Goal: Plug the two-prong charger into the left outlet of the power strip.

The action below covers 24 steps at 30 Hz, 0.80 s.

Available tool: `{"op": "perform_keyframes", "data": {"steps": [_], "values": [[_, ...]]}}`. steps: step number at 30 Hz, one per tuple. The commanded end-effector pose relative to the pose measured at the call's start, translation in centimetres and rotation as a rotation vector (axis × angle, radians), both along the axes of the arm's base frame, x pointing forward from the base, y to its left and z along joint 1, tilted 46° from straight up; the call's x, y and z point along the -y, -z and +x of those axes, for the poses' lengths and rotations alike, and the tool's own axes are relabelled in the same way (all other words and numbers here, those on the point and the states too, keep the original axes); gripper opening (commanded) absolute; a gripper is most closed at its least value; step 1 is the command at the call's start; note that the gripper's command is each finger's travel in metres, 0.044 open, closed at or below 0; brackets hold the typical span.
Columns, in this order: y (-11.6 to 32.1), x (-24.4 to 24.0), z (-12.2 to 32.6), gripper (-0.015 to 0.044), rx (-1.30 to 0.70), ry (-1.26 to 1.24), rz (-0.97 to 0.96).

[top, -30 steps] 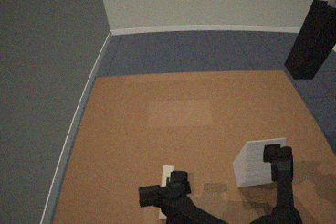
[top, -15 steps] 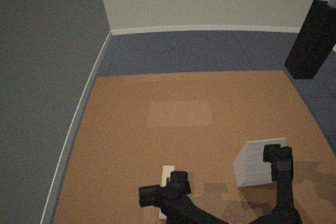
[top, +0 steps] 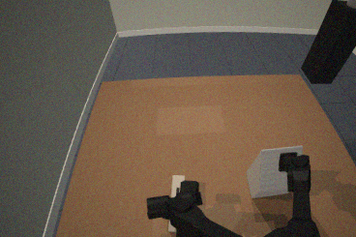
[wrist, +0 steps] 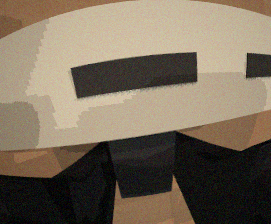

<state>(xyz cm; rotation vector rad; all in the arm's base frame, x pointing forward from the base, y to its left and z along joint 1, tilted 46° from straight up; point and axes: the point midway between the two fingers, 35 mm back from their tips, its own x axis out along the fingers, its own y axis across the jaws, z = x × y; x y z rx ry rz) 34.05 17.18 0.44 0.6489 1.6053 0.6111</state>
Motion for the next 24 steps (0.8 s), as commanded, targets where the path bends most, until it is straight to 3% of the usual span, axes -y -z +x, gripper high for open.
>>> {"op": "perform_keyframes", "data": {"steps": [1, 9, 24], "values": [[0.0, 0.0, 0.0, 0.0, 0.0, 0.0, 0.0], [0.0, 0.0, 0.0, 0.0, 0.0, 0.0, 0.0], [0.0, 0.0, 0.0, 0.0394, 0.0, 0.0, 0.0]]}}
